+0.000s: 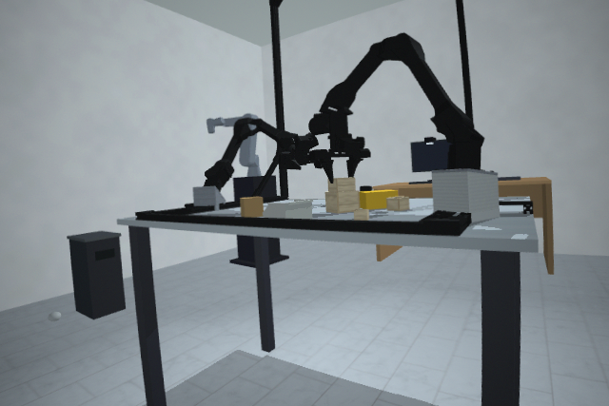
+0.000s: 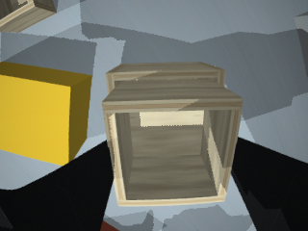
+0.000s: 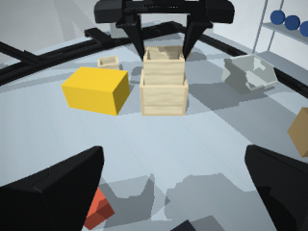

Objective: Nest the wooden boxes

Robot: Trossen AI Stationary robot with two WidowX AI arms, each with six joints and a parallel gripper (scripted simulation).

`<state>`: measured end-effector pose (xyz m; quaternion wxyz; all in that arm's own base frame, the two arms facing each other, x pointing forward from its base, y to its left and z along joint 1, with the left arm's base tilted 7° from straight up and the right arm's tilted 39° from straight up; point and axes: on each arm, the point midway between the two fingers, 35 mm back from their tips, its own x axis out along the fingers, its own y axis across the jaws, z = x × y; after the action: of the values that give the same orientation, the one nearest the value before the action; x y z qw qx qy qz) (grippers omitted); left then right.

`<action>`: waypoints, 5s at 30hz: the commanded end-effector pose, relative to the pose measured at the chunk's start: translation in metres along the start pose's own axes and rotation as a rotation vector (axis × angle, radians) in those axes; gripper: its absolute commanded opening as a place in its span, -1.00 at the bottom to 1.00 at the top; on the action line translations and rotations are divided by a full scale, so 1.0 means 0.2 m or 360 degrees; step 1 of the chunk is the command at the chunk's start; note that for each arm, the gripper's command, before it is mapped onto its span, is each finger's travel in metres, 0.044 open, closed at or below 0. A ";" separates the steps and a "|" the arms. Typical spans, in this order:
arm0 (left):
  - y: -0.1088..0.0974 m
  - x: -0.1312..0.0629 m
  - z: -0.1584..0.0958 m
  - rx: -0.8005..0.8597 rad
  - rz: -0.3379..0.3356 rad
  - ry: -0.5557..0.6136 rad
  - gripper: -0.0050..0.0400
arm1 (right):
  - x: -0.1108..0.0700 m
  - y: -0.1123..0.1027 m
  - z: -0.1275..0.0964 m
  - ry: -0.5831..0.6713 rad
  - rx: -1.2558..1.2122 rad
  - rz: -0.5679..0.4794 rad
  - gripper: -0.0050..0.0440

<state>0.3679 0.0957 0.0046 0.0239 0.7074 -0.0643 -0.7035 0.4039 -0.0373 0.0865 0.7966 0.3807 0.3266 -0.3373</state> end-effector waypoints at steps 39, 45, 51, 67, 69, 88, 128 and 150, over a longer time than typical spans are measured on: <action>0.00 0.06 0.00 -0.0006 0.0009 -0.0003 -0.78 | 0.00 0.00 0.00 -0.0004 0.0003 -0.0002 0.84; 0.01 0.06 0.00 -0.0006 0.0009 -0.0003 -0.78 | 0.00 0.00 0.00 -0.0004 0.0003 -0.0002 0.84; 0.01 0.07 0.01 -0.0006 0.0009 -0.0003 -0.78 | 0.00 0.00 0.00 -0.0004 0.0003 -0.0002 0.84; 0.00 0.09 0.00 -0.0006 0.0009 -0.0003 -0.78 | 0.00 0.00 0.00 -0.0004 0.0003 -0.0002 0.84; 0.00 0.10 0.00 -0.0006 0.0009 -0.0003 -0.78 | 0.00 0.00 0.00 -0.0004 0.0003 -0.0002 0.84; 0.00 0.11 0.00 -0.0006 0.0009 -0.0003 -0.78 | 0.00 0.00 0.00 -0.0004 0.0003 -0.0002 0.84; 0.00 0.11 0.00 0.0000 0.0003 -0.0008 1.00 | 0.00 0.00 0.00 -0.0004 0.0003 -0.0002 0.84; 0.00 0.02 -0.01 0.1548 0.0007 -0.0004 1.00 | 0.00 0.00 0.00 -0.0004 0.0003 -0.0002 0.84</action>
<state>0.3653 0.0944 -0.0070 -0.2688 0.6464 -0.3583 -0.6177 0.4038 -0.0374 0.0864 0.7965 0.3807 0.3266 -0.3375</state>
